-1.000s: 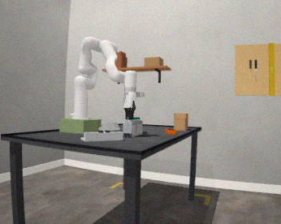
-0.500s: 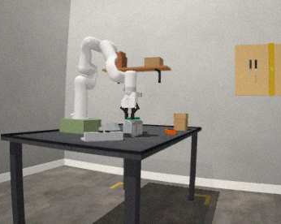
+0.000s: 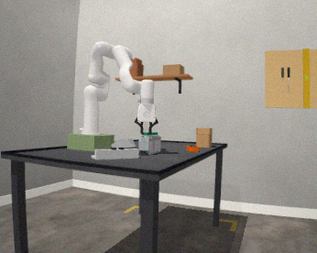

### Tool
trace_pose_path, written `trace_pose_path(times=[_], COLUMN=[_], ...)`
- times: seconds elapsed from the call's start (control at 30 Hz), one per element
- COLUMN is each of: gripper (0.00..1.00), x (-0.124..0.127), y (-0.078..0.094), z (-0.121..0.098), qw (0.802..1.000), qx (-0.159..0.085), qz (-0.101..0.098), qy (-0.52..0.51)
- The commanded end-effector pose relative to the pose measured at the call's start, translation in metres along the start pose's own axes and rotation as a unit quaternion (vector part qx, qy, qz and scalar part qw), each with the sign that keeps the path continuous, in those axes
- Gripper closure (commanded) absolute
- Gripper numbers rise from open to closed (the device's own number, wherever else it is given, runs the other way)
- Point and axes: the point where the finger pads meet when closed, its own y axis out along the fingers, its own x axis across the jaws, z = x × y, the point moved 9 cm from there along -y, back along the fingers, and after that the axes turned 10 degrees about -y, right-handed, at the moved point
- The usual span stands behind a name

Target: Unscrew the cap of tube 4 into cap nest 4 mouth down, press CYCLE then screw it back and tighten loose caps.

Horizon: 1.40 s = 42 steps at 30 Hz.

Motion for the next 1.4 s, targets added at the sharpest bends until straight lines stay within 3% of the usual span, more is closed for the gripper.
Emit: trace_pose_path(times=[0.0,0.07,0.4,0.43,0.77,0.87,0.93,1.03,1.37], gripper=[1.0,1.0,1.0,0.54,0.54,0.54,0.54,0.54,0.54], x=[0.0004,0.0004,0.0004,0.0004,0.0004,0.0004,0.0004,0.0005,0.0005], y=[-0.0014,-0.0014,-0.0014,-0.0014,-0.0014,-0.0013,-0.0013,-0.0013,-0.0013], z=[-0.0012,-0.0013,-0.0013,-0.0013,-0.0013,-0.0013,-0.0013,-0.0012,-0.0012], qw=[0.99,0.984,0.984,0.984,0.984,0.998,0.998,1.0,0.974], qx=[0.001,0.001,0.001,0.001,0.001,0.001,0.001,0.001,0.002], qz=[-0.003,-0.003,-0.003,-0.003,-0.003,-0.003,-0.003,-0.003,-0.003], qy=[-0.139,-0.178,-0.179,-0.179,-0.179,-0.055,-0.055,0.031,0.226])
